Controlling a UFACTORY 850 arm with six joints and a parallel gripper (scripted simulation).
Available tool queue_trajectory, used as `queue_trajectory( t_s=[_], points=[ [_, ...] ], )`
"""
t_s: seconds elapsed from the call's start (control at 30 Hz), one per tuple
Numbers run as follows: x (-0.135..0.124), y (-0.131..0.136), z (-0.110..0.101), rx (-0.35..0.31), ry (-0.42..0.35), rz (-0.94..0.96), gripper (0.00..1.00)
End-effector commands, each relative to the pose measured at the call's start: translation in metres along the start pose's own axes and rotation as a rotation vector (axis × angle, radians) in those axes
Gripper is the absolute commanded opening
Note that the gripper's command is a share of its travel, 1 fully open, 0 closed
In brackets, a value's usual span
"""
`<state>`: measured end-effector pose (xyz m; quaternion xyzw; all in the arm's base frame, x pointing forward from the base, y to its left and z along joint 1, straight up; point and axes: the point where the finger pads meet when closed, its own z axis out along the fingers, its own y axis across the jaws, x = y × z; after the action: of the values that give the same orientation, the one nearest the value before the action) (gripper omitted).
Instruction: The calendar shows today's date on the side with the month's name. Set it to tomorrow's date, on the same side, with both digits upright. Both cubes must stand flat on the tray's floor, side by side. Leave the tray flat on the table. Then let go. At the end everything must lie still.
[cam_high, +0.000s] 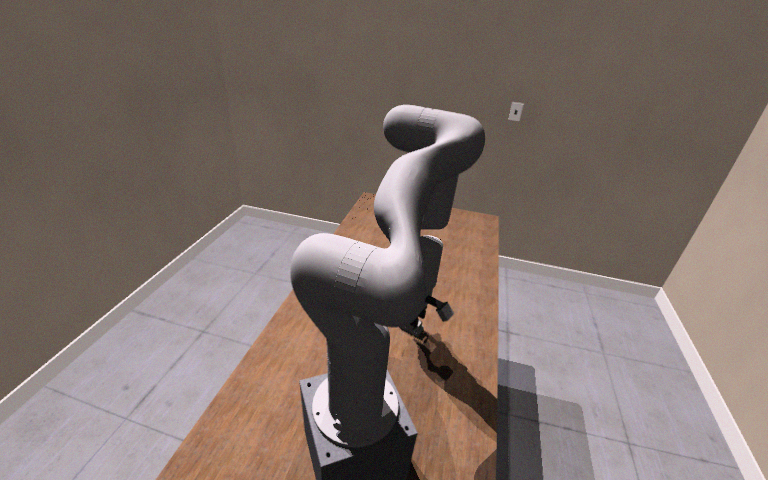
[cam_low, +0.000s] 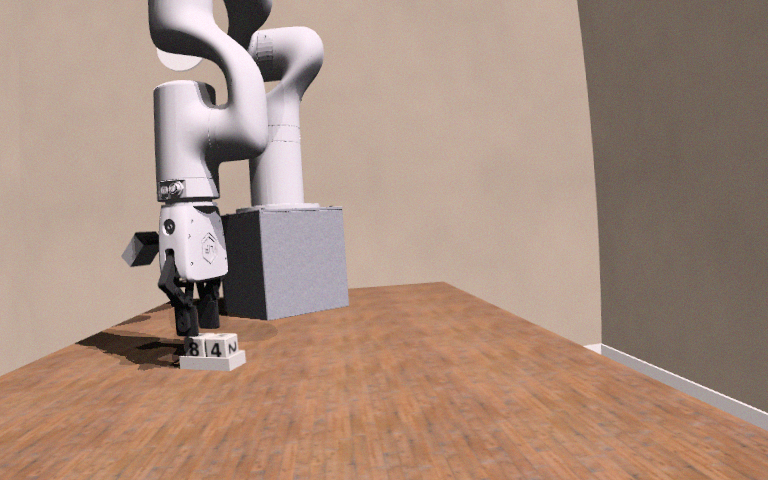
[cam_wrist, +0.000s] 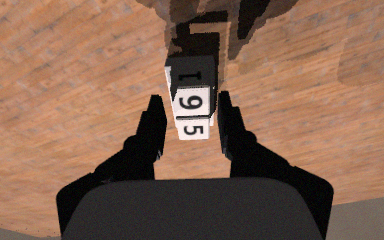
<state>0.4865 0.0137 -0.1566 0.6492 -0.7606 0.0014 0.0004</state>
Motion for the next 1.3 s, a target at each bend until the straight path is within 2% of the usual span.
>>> queue_trajectory(
  t_s=[0.0,0.57,1.27],
  points=[
    [0.000,-0.001,0.003,0.001,0.000,0.000,0.49],
    [0.000,-0.001,0.024,0.001,0.000,0.000,0.49],
    [0.000,-0.001,0.025,0.001,0.000,0.000,0.49]
  ],
)
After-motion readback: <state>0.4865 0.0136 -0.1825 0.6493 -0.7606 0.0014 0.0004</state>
